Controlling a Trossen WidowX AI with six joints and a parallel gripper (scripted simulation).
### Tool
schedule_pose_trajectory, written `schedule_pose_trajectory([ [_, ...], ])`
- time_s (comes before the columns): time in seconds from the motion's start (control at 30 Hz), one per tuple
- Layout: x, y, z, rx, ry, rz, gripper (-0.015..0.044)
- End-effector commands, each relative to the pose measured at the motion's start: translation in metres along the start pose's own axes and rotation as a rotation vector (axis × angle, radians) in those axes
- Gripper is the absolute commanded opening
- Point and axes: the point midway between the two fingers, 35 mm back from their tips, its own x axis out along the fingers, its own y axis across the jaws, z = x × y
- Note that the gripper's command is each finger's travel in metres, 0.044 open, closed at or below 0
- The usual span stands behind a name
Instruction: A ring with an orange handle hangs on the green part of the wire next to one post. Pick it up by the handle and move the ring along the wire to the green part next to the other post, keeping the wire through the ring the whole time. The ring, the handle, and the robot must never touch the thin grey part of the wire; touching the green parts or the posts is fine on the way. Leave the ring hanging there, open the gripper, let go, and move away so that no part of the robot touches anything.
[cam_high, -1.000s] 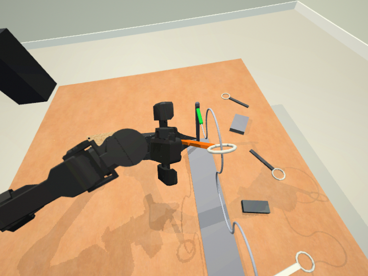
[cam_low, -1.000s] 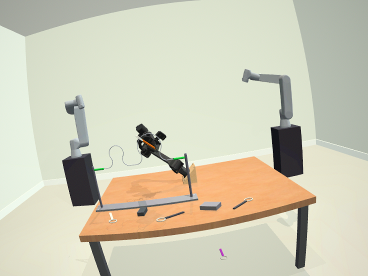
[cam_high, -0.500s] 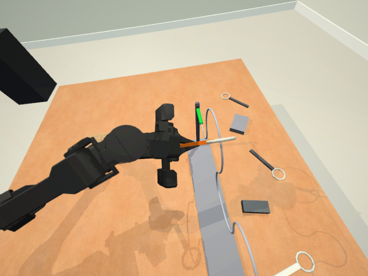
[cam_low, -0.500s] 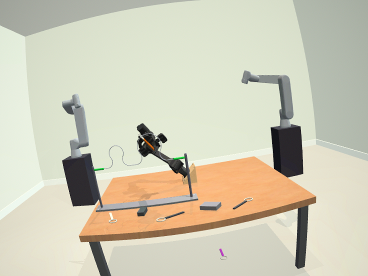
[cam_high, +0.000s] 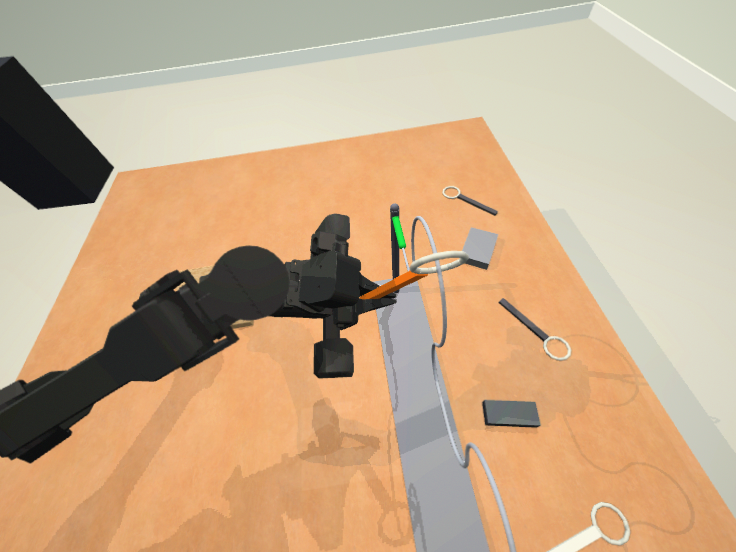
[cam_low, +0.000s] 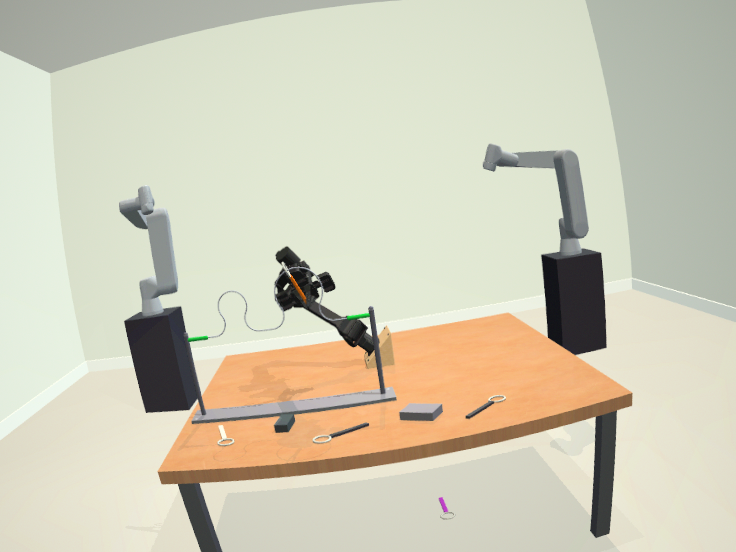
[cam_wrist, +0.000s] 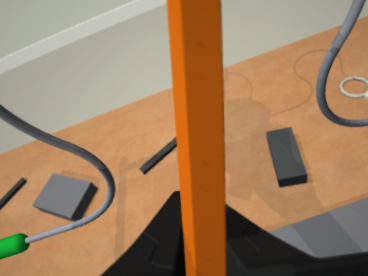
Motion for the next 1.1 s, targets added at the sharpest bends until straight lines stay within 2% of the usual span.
schedule_pose_trajectory([
  [0.0,0.001,-0.002,-0.002,-0.053,-0.001,-0.028,-0.015],
  [1.07,0.001,-0.022,0.002,-0.44,-0.052,-0.237,-0.015],
])
